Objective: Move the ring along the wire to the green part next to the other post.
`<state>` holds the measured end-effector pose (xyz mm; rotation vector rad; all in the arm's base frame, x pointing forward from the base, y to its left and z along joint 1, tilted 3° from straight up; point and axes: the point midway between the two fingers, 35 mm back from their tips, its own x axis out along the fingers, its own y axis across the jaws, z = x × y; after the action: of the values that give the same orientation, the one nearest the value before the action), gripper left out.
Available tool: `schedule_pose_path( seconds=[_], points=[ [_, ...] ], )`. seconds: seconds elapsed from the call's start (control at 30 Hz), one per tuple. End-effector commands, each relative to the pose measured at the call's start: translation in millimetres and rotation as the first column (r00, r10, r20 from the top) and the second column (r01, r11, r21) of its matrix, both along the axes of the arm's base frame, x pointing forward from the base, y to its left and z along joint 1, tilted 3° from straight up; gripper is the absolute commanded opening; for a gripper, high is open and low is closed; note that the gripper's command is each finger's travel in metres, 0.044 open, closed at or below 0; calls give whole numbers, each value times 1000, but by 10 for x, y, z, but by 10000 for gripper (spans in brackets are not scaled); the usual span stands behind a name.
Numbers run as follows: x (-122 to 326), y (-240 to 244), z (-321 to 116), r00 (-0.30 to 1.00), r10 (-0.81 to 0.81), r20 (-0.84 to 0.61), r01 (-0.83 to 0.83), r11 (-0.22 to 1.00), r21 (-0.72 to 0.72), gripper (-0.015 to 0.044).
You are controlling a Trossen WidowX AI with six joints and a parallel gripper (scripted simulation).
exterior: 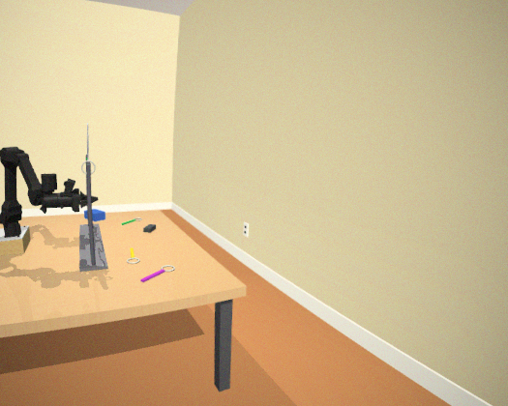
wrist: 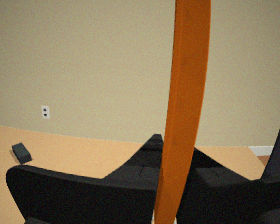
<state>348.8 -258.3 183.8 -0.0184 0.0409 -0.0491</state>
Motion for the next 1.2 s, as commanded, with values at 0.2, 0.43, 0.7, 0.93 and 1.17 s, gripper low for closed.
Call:
schedule_pose_path(
  seconds=[0.2, 0.43, 0.7, 0.93, 1.17],
  points=[
    [3, 1, 11, 1000, 0, 2, 0, 1000, 3, -150],
    [6, 55, 10, 1000, 1, 1, -1, 1000, 4, -150],
    [12, 135, 9, 1000, 2, 1, -2, 1000, 5, -150],
    [17, 209, 7, 1000, 3, 1, -3, 1000, 9, -150],
    [22, 293, 6, 1000, 4, 1, -4, 1000, 22, -150]
  ],
)
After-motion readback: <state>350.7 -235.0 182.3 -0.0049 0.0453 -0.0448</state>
